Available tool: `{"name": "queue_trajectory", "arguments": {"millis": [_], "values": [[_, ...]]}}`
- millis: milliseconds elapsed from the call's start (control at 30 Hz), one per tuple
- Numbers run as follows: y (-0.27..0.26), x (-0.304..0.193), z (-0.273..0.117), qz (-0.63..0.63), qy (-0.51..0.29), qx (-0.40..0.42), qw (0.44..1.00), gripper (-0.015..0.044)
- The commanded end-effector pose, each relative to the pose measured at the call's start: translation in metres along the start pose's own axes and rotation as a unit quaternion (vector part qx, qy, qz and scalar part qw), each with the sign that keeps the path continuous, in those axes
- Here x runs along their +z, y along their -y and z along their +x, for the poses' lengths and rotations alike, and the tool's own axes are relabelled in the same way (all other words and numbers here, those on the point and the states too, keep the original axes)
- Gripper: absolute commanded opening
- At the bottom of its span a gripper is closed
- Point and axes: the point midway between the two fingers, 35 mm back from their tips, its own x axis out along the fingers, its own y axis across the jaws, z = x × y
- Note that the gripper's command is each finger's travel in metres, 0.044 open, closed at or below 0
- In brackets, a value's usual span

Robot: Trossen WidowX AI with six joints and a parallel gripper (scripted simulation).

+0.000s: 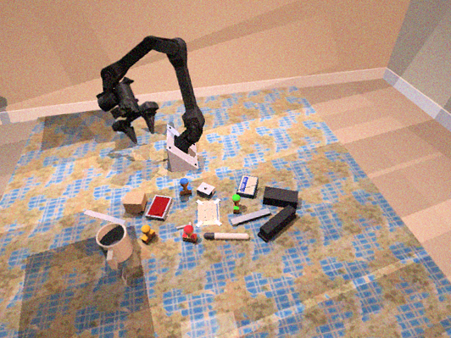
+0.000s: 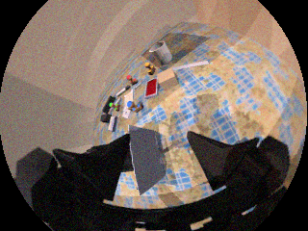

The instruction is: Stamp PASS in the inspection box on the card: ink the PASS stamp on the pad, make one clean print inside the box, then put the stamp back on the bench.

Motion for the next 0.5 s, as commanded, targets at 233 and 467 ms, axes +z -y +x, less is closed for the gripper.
{"name": "queue_trajectory", "arguments": {"millis": [233, 467], "values": [[-0.024, 0.055, 0.016, 0.023, -0.085, -0.091, 0.992, 0.0216], [-0.066, 0.11, 0.061, -0.004, -0.158, -0.177, 0.971, 0.0216]]}}
